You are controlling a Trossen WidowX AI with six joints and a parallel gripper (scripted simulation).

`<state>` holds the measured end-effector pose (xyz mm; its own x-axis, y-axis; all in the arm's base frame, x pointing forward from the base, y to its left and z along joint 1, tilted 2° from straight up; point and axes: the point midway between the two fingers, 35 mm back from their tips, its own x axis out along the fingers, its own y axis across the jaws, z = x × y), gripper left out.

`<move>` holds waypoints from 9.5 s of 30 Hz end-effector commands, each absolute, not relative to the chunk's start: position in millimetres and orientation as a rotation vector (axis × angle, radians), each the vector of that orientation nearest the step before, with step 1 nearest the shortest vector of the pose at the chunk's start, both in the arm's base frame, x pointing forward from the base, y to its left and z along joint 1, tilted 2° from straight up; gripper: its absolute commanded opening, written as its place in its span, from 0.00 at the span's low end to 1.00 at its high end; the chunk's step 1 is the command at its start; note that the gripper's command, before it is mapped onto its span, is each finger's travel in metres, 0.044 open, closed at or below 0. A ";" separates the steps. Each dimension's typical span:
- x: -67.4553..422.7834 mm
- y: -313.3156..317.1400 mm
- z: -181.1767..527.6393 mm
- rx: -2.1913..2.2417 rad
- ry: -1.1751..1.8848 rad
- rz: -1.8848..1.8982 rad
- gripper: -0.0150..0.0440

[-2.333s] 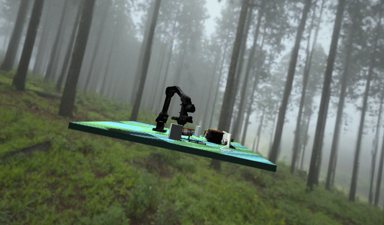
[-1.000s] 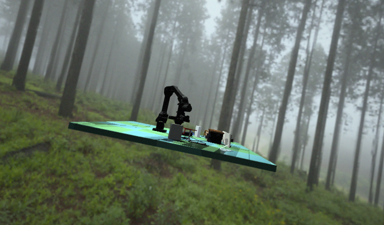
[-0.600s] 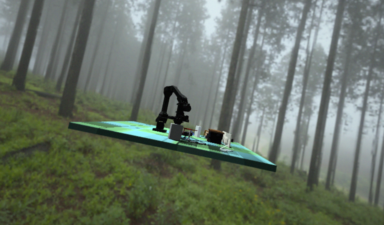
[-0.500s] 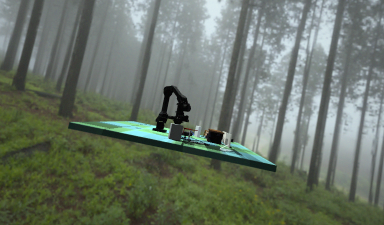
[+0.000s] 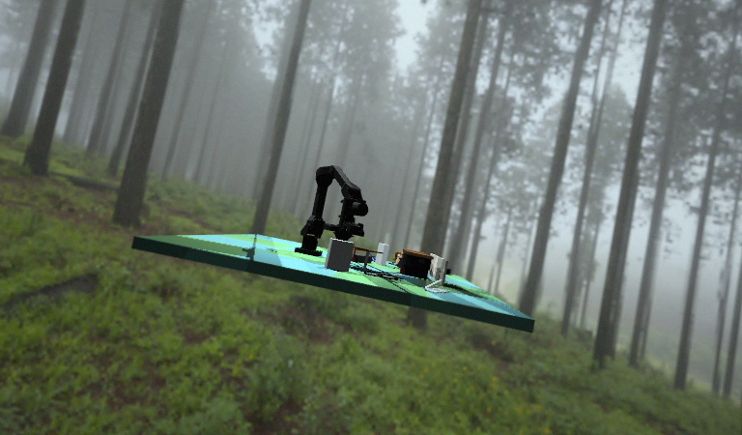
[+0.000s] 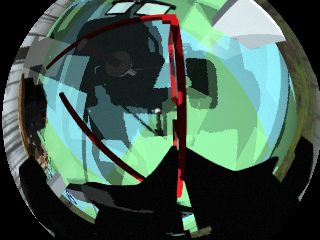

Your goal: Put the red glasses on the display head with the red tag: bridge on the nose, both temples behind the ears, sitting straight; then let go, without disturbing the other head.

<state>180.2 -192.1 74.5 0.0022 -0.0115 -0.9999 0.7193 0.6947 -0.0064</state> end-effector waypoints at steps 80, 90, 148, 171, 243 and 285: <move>261.8 -228.3 102.5 0.614 1.474 -0.630 0.25; 260.5 -227.5 74.1 0.615 1.474 -0.630 0.25; 260.4 -259.9 75.0 0.612 1.473 -0.632 0.25; 263.6 -271.1 75.4 0.611 1.472 -0.633 0.25; 272.1 -286.9 76.1 0.610 1.471 -0.634 0.25; 263.9 -277.4 134.8 0.611 1.472 -0.633 0.25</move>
